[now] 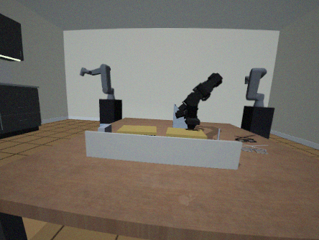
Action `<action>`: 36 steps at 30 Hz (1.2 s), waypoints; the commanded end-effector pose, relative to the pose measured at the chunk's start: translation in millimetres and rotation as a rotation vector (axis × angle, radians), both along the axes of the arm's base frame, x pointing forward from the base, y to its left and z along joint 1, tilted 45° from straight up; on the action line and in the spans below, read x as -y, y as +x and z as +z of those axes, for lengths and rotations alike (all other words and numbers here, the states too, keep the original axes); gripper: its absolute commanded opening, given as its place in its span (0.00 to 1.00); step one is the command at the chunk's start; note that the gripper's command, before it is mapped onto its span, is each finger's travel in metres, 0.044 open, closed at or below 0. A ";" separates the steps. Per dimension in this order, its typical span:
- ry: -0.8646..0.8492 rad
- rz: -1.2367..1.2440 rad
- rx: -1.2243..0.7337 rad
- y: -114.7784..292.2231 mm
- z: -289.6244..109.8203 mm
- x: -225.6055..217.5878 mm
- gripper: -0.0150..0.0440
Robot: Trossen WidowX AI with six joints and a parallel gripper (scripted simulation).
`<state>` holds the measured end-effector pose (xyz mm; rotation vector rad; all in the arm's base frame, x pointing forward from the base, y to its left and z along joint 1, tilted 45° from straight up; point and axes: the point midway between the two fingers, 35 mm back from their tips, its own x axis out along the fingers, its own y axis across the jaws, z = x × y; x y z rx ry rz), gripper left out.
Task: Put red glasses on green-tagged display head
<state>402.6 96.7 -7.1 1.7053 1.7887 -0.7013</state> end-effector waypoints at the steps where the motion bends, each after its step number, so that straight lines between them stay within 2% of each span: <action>1: 0.005 -0.002 -0.001 5.6 0.7 -1.0 0.25; 36: 0.002 -0.002 -0.001 8.4 -4.0 -6.2 0.25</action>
